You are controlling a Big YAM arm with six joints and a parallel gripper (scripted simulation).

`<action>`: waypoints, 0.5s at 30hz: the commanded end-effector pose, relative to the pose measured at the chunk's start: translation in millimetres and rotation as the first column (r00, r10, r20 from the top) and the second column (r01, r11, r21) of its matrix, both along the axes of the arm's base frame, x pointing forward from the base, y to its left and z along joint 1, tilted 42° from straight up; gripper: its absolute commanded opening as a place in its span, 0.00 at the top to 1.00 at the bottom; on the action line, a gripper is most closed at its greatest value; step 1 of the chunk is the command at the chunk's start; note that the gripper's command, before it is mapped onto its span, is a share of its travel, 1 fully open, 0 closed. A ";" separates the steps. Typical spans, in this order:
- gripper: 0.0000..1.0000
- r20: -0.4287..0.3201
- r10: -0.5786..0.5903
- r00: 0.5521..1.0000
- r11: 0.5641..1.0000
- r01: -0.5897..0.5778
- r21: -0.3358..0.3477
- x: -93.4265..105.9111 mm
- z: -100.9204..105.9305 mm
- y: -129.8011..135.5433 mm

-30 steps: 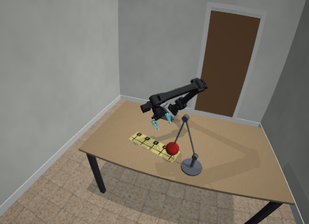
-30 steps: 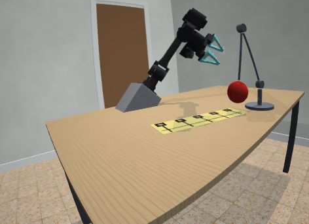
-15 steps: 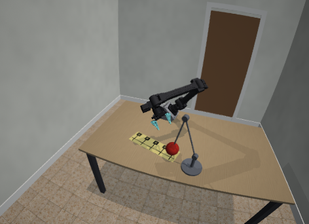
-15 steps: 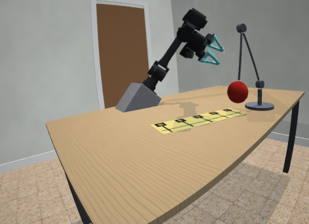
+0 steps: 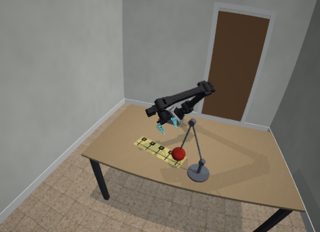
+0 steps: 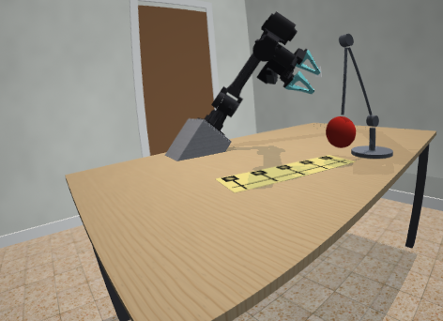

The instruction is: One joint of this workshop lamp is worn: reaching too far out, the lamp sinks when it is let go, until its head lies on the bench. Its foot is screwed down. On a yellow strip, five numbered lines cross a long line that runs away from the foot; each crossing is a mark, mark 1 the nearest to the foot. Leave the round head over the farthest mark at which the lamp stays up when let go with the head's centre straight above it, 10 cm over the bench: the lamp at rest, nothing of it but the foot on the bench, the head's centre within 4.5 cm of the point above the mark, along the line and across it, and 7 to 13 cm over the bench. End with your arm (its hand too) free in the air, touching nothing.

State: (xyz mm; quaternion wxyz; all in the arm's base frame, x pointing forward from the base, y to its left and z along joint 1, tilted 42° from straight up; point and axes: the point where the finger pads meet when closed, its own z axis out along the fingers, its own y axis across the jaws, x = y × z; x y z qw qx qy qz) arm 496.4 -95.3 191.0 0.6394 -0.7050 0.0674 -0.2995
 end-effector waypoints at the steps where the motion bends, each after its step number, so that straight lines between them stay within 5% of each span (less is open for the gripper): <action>1: 0.00 -0.036 0.001 0.999 1.000 0.000 0.013 1.2 4.2 -3.4; 15: 0.00 -0.009 -0.003 1.000 1.000 0.003 0.003 3.1 9.8 -7.5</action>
